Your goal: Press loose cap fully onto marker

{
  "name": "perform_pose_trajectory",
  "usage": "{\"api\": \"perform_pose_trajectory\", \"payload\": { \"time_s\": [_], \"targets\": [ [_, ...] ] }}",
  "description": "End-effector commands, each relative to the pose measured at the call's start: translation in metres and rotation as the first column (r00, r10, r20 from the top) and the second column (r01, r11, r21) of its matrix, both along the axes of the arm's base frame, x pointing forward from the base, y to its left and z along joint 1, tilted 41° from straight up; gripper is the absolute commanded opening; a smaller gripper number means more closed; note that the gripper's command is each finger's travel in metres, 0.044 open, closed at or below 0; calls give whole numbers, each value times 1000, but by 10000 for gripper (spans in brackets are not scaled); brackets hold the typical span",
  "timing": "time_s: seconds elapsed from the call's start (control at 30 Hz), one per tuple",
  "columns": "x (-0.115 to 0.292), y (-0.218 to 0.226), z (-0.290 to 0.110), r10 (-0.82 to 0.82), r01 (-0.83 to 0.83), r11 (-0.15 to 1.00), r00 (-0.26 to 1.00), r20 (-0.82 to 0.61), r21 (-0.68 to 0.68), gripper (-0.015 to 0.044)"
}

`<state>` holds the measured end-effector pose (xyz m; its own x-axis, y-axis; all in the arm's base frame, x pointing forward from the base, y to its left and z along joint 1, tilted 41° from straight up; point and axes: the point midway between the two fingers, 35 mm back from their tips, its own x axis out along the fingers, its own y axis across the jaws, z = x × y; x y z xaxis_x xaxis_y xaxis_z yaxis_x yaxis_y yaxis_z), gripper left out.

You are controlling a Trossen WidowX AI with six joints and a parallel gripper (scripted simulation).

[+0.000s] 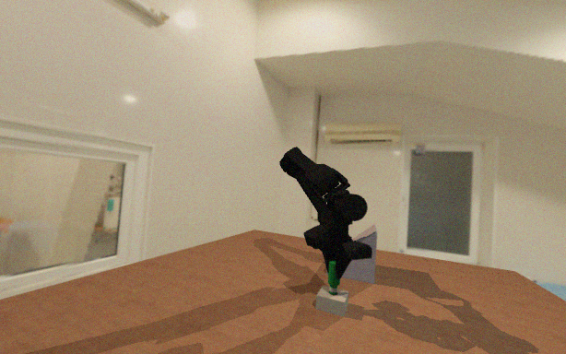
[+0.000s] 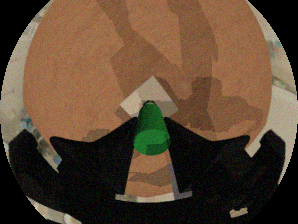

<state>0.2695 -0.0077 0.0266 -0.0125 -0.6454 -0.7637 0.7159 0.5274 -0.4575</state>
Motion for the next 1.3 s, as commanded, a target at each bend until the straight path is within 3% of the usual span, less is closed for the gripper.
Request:
{"api": "perform_pose_trajectory", "payload": {
  "time_s": [0.0, 0.33, 0.57, 0.7, 0.83, 1.0, 1.27],
  "targets": [
    [0, 0, 0, 0, 0, 1000, 1000, 0, 0, 184],
    [0, 0, 0, 0, 0, 1000, 1000, 0, 0, 440],
    [1, 48, 55, 0, 0, 1000, 1000, -1, 3, 440],
    [1, 49, 57, 0, 0, 1000, 1000, -1, 3, 440],
    [0, 48, 54, 163, -163, 987, 977, -138, 16, 335],
    [-2, 44, 49, 462, -459, 882, 798, -387, 106, 204],
    [-3, 44, 48, 495, -492, 862, 764, -414, 124, 0]
  ]
}}
